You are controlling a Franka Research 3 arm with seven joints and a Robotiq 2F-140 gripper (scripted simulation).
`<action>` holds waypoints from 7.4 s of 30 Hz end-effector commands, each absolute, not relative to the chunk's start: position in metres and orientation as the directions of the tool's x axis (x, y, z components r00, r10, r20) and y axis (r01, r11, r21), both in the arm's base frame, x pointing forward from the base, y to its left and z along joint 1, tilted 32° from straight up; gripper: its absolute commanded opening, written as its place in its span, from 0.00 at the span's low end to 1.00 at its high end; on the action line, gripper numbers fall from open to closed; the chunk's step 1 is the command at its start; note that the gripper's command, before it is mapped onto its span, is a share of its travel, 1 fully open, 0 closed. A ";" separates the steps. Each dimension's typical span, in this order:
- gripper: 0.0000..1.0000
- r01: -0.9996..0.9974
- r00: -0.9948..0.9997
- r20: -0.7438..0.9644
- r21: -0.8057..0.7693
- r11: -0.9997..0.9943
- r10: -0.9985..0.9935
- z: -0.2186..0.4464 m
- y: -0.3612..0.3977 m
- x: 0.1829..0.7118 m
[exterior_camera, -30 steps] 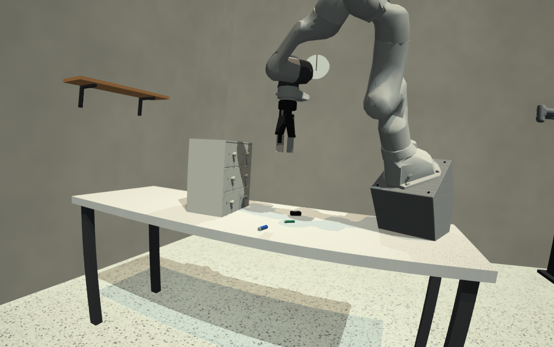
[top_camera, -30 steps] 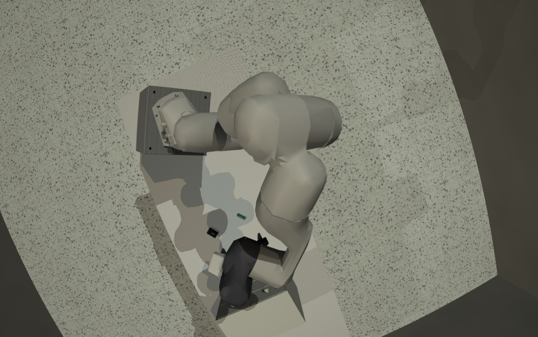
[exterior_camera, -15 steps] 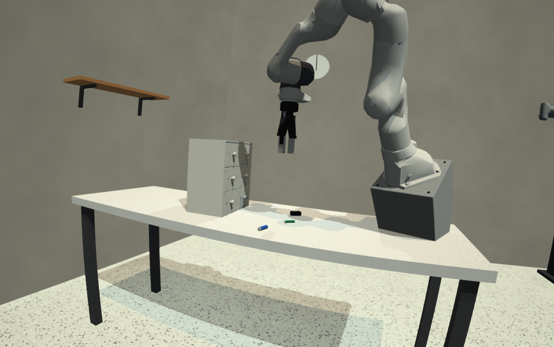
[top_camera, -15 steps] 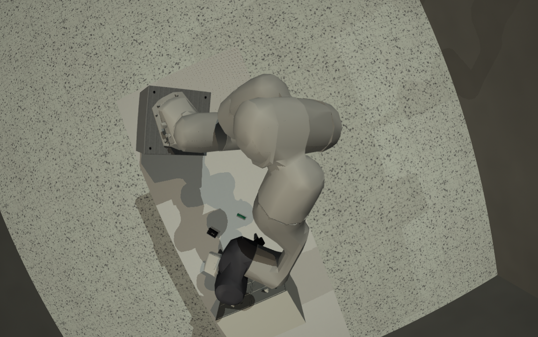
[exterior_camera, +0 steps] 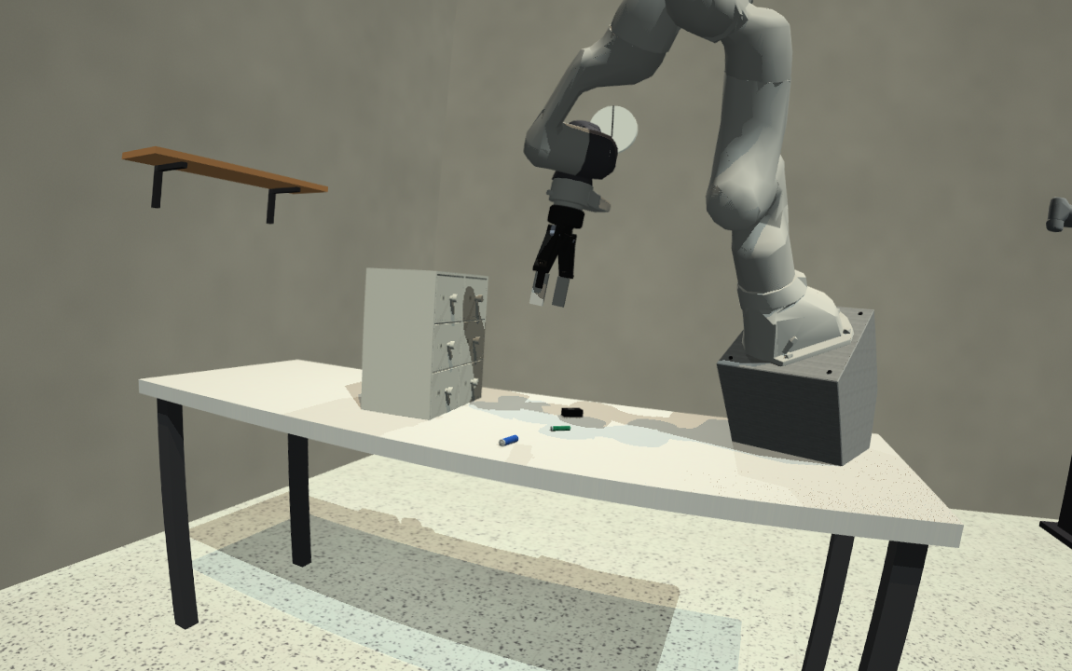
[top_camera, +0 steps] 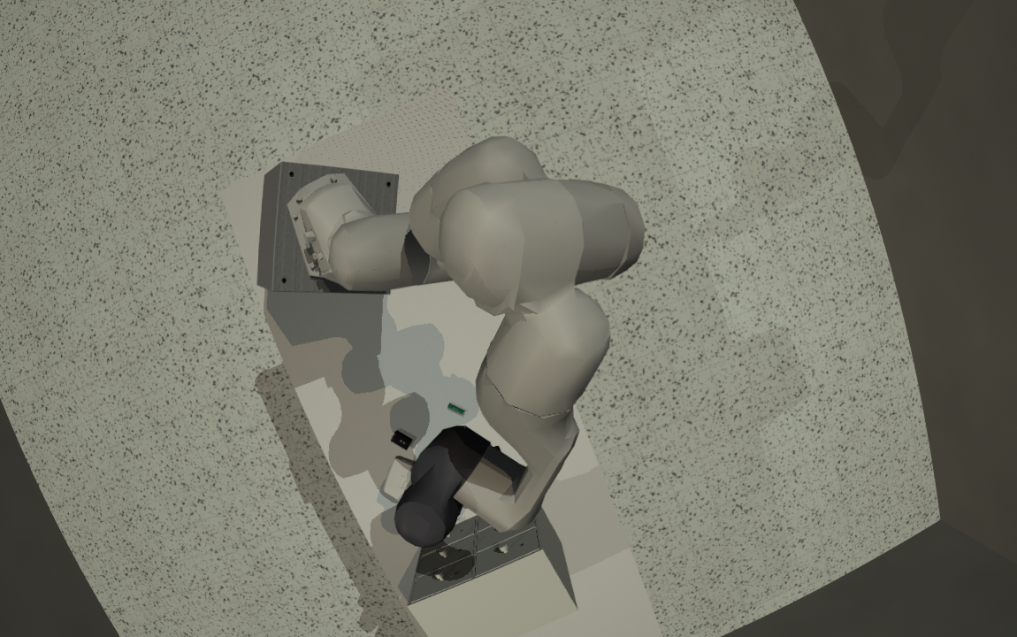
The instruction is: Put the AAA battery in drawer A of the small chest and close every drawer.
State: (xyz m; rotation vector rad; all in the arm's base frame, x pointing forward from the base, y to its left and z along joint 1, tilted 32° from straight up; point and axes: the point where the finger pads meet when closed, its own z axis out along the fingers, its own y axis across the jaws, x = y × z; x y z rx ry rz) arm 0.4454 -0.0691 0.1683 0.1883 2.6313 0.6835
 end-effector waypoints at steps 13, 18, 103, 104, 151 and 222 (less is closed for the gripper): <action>1.00 -0.026 -0.695 -0.647 0.457 0.889 0.312 0.152 -0.067 0.492; 1.00 -0.026 -0.616 -0.708 0.457 0.889 0.346 0.147 -0.063 0.504; 0.20 -0.026 -0.224 -0.870 0.457 0.889 0.440 0.124 -0.048 0.622; 0.20 -0.026 -0.224 -0.870 0.457 0.889 0.440 0.124 -0.048 0.623; 0.20 -0.026 -0.224 -0.870 0.457 0.889 0.440 0.123 -0.047 0.625; 0.20 -0.026 -0.224 -0.870 0.457 0.889 0.440 0.130 -0.049 0.649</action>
